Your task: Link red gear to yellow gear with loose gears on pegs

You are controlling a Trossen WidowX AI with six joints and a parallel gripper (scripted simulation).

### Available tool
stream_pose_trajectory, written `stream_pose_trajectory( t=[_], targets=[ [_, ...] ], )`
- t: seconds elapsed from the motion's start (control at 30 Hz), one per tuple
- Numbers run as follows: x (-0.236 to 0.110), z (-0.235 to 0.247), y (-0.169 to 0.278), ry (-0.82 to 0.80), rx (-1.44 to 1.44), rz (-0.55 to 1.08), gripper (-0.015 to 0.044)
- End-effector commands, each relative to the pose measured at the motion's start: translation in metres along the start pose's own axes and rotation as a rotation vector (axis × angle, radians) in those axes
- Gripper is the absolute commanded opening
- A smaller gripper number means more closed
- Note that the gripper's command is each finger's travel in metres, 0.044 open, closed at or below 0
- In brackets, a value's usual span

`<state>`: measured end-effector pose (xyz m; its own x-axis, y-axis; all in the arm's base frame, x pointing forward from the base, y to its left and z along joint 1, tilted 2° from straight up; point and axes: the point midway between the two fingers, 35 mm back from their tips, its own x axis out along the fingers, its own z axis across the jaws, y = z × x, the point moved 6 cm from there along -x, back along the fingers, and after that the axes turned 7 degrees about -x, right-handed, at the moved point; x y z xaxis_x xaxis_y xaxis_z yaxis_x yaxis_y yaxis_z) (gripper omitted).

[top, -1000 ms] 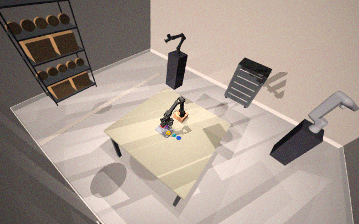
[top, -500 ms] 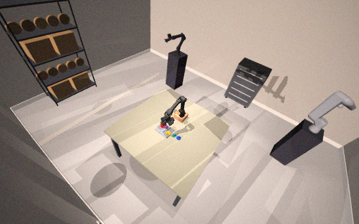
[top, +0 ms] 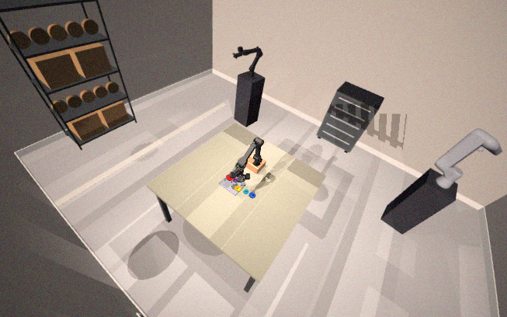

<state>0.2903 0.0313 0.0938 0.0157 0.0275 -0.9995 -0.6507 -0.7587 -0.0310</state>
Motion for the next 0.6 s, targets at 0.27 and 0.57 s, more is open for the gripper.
stream_pose_trajectory(
  t=[0.27,0.57],
  targets=[
    [-0.002,0.054,-0.07,-0.011,0.982,0.001,0.044],
    [-0.002,0.068,-0.079,-0.011,1.253,0.004,0.044]
  ],
)
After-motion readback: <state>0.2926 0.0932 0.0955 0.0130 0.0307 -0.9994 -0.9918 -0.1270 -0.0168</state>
